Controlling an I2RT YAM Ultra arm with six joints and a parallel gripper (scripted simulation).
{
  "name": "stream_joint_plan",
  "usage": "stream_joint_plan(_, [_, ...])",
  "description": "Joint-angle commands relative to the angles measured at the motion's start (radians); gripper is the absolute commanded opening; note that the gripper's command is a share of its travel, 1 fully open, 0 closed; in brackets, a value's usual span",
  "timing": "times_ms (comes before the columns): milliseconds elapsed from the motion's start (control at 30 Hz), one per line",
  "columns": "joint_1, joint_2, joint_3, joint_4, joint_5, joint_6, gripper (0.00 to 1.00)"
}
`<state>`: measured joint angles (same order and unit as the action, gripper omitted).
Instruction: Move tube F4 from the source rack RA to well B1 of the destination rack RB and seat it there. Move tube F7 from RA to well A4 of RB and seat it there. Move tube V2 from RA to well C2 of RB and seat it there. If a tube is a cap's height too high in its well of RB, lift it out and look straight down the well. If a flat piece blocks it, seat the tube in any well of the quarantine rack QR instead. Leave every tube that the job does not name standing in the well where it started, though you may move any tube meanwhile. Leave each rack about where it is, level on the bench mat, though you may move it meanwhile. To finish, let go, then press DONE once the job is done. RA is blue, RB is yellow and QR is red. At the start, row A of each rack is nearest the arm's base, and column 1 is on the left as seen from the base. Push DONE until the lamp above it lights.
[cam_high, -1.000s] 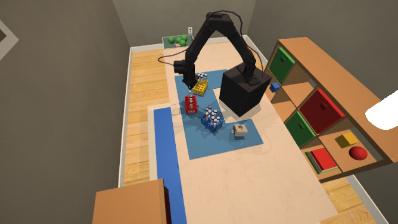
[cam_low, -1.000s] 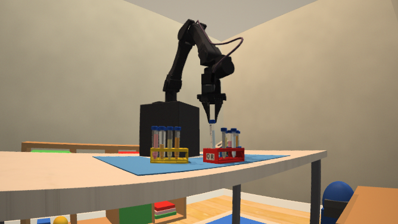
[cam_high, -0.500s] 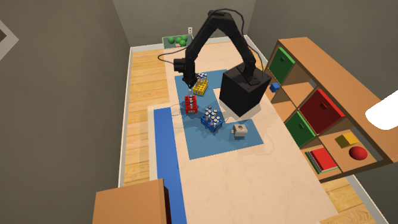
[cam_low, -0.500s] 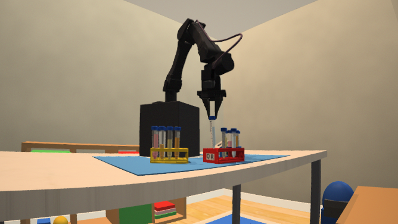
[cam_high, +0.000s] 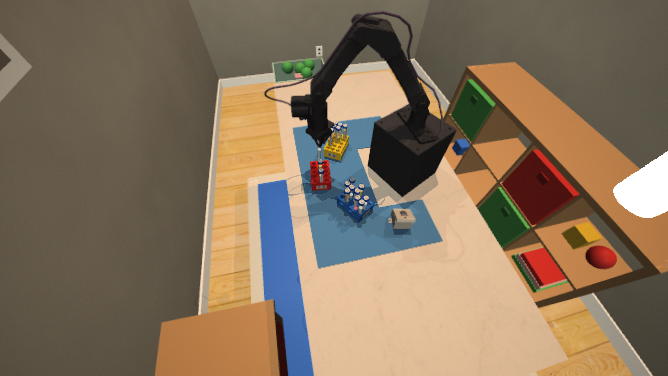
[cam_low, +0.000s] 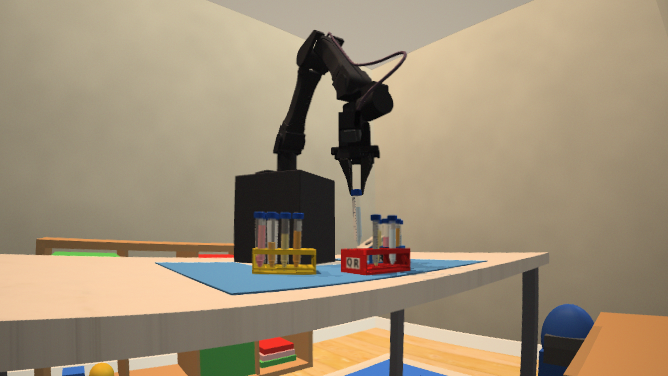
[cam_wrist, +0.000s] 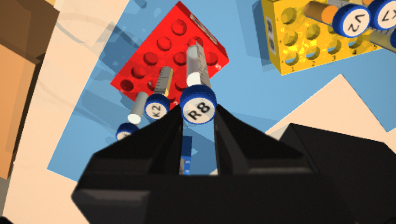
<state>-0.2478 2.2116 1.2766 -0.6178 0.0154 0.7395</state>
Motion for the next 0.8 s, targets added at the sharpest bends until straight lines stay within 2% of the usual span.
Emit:
stream_joint_plan(0, [-0.015, -0.033, 0.032, -0.032, 0.008, -0.01, 0.0])
stream_joint_plan(300, [-0.015, -0.053, -0.012, -0.052, 0.007, -0.009, 0.0])
stream_joint_plan(333, [-0.008, -0.058, 0.029, -0.054, 0.008, -0.007, 0.0])
stream_joint_plan(433, [0.0, -0.061, 0.038, -0.066, 0.007, 0.0, 0.0])
stream_joint_plan(500, [0.001, -0.068, -0.016, -0.063, 0.008, 0.0, 0.0])
stream_joint_plan(767, [0.002, -0.108, -0.077, -0.017, 0.007, 0.001, 0.0])
